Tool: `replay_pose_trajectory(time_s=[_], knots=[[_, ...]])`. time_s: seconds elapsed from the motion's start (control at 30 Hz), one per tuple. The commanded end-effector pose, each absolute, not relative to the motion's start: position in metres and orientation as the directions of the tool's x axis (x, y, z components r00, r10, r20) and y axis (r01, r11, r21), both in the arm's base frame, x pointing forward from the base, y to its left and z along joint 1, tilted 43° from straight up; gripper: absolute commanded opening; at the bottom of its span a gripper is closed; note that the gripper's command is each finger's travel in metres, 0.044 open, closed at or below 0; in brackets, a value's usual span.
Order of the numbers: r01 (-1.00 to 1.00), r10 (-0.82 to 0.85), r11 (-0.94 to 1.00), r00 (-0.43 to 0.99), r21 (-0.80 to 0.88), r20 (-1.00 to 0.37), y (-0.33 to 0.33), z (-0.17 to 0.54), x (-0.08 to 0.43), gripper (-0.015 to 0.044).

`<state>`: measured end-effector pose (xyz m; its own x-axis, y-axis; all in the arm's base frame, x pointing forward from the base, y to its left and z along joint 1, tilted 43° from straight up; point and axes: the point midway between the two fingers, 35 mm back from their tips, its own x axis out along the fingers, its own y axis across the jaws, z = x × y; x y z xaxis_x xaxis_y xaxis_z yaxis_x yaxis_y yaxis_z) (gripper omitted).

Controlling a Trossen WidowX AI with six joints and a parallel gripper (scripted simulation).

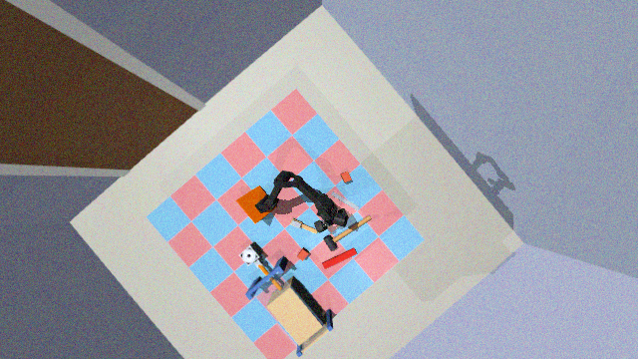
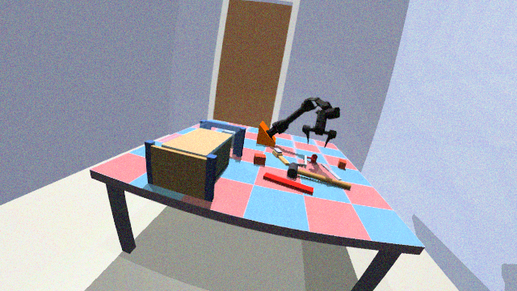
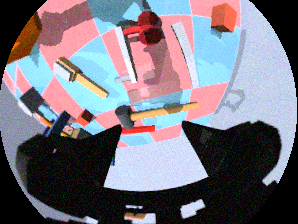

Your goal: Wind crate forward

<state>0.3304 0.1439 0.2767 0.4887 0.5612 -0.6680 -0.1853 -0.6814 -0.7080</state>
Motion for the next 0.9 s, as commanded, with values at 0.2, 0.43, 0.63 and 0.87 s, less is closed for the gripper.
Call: replay_pose_trajectory(time_s=[0.2,0.43,0.63,0.87], knots=[[-0.061,0.683,-0.729,0.006,-0.682,-0.73,0.181,0.208,0.278,0.044],[-0.061,0.683,-0.729,0.006,-0.682,-0.73,0.184,0.204,0.278,0.044],[-0.061,0.683,-0.729,0.006,-0.682,-0.73,0.197,0.189,0.274,0.044],[-0.062,0.685,-0.727,0.005,-0.684,-0.729,0.209,0.173,0.268,0.044]])
